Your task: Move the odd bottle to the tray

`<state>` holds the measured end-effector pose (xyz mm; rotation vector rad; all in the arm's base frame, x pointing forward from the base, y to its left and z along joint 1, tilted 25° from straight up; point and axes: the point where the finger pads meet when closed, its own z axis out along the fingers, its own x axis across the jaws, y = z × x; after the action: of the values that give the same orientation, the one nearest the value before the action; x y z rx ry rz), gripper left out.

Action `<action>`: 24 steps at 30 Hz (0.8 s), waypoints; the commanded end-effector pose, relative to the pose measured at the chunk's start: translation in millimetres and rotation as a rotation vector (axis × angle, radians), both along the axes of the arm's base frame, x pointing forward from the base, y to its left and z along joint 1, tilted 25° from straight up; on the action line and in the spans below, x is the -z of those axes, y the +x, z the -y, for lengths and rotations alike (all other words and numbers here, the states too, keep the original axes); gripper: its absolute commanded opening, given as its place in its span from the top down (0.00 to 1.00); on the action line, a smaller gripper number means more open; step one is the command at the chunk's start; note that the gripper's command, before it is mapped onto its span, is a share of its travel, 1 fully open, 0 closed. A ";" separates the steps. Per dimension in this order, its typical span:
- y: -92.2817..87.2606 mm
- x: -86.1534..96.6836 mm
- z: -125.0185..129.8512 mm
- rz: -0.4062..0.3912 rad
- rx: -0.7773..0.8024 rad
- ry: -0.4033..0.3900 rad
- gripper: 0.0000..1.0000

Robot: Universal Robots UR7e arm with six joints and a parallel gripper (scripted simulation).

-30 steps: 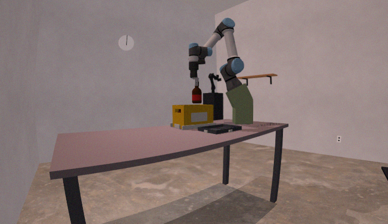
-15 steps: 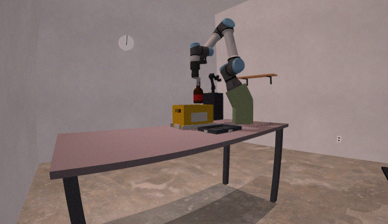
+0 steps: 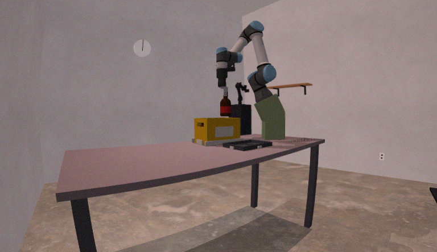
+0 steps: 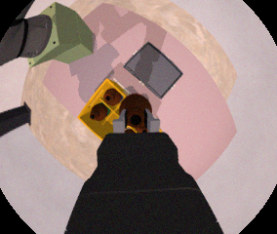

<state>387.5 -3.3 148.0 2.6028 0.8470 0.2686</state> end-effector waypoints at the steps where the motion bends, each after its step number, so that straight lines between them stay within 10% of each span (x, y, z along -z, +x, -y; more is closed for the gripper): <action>1: -1.2 6.5 -14.0 -0.003 0.001 -0.001 1.00; 24: 1.3 18.1 -56.7 0.003 0.001 -0.001 1.00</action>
<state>386.7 41.3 132.5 2.6035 0.8508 0.2675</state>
